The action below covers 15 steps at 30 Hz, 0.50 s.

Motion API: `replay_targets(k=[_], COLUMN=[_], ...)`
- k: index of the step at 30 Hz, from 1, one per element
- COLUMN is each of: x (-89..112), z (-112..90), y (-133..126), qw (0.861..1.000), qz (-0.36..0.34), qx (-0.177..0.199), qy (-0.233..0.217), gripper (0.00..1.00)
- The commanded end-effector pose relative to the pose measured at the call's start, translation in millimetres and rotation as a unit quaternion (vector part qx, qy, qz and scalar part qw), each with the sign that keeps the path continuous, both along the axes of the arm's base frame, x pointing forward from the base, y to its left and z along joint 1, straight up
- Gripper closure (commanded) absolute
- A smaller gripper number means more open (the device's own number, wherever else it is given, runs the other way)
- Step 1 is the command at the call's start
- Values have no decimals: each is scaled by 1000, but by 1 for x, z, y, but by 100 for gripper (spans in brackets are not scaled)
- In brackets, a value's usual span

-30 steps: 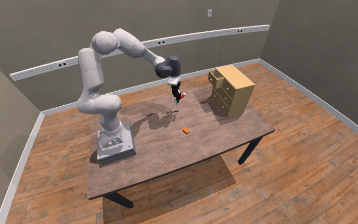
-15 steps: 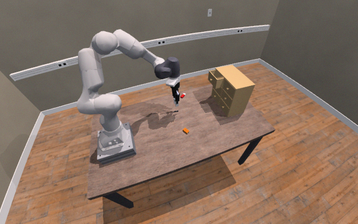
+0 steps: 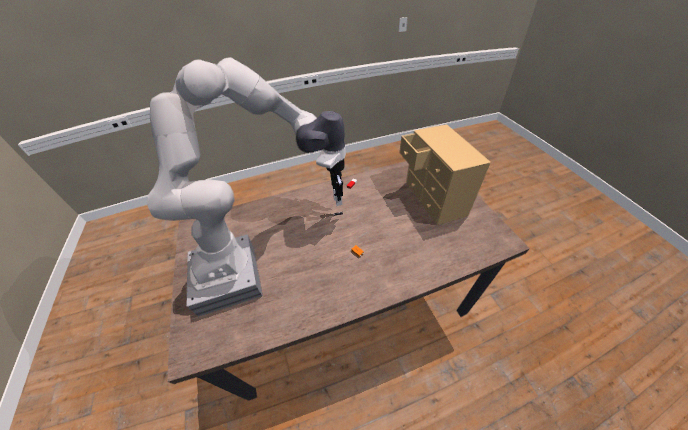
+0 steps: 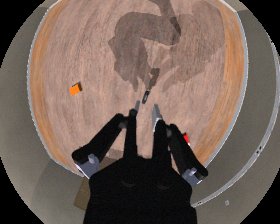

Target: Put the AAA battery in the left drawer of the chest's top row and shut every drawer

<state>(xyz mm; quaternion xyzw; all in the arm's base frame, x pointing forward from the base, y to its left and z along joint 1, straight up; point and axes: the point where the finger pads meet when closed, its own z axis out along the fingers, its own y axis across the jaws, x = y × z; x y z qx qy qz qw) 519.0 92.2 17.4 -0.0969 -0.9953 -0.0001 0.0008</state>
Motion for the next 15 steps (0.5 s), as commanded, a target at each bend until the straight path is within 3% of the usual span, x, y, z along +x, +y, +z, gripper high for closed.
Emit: replay_targets(k=[1,15], x=[-1,-4], z=[-2,-5], y=[-1,-1], qw=[1000,999], qz=[-24,-44], qx=[-1,-1], qy=[-1,-1], gripper=[72,72])
